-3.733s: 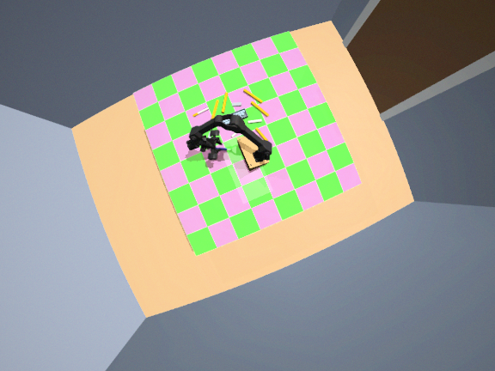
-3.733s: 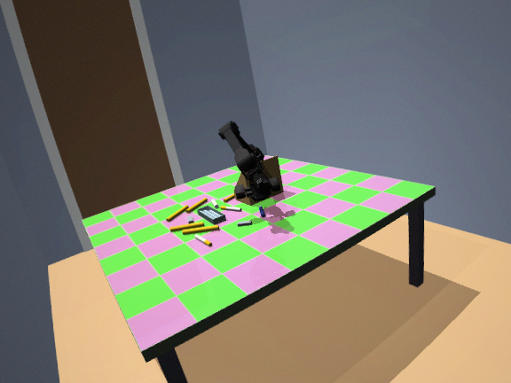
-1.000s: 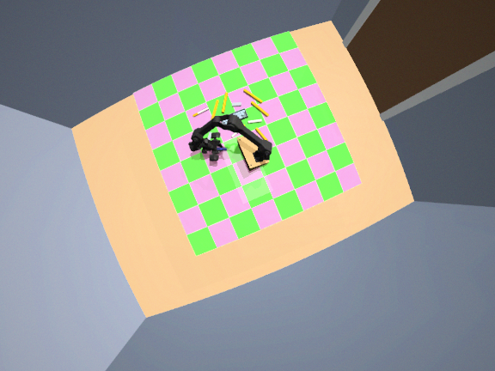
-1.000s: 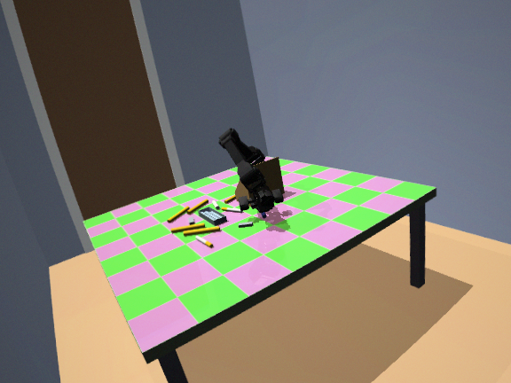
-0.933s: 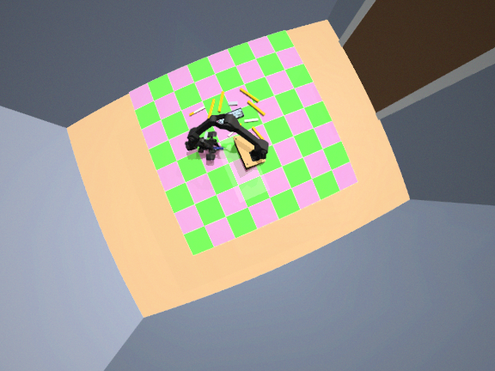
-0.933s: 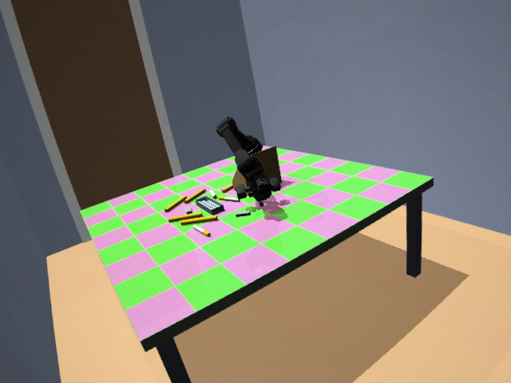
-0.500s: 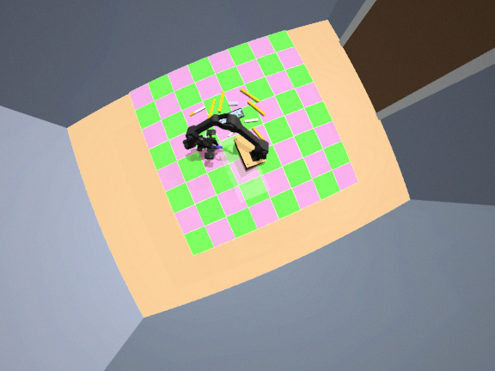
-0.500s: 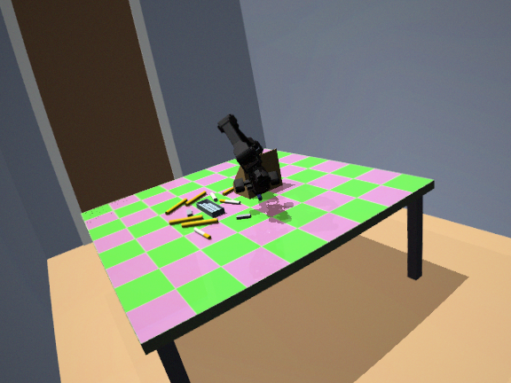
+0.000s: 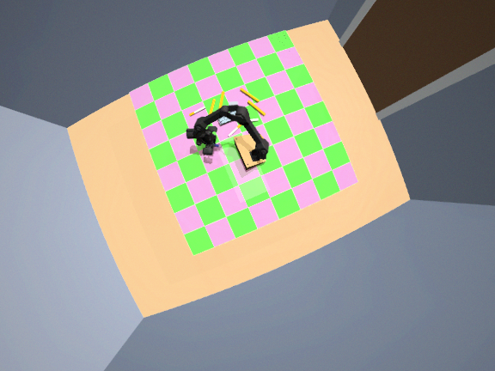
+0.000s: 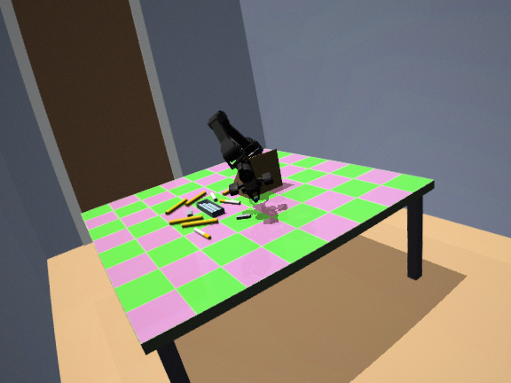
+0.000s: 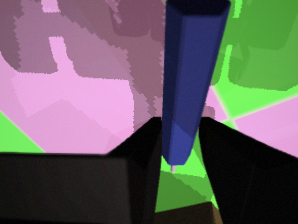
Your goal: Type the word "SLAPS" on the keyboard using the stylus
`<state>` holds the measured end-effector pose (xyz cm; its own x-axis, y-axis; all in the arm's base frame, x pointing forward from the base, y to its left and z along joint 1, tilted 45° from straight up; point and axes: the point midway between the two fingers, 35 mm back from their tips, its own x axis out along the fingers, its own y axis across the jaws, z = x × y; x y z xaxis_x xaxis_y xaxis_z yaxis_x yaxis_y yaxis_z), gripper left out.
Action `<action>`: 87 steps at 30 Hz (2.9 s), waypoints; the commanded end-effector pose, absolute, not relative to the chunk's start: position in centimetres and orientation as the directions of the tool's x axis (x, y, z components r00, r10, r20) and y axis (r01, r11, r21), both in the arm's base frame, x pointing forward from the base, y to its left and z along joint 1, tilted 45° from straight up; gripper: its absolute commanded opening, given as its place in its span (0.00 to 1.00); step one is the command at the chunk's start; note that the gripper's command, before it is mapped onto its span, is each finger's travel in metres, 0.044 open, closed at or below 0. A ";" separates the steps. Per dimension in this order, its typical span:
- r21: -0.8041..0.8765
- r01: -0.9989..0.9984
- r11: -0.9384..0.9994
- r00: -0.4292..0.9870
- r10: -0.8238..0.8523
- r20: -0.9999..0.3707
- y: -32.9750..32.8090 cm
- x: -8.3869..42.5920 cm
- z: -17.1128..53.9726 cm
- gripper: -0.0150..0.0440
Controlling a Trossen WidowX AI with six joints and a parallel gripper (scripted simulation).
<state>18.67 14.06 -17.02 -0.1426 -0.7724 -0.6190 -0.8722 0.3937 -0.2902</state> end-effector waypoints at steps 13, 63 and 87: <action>-0.259 -0.831 0.492 -0.026 -0.499 -0.866 14.2 22.7 -16.4 0.25; -0.619 -0.527 0.583 0.769 0.016 -0.640 8.5 32.2 -1.4 0.25; -0.620 -0.527 0.581 0.768 0.015 -0.640 5.9 32.3 -4.0 0.39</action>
<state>32.42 5.90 -3.84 0.7702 0.0100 -0.6377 -0.5219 0.5847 -0.6211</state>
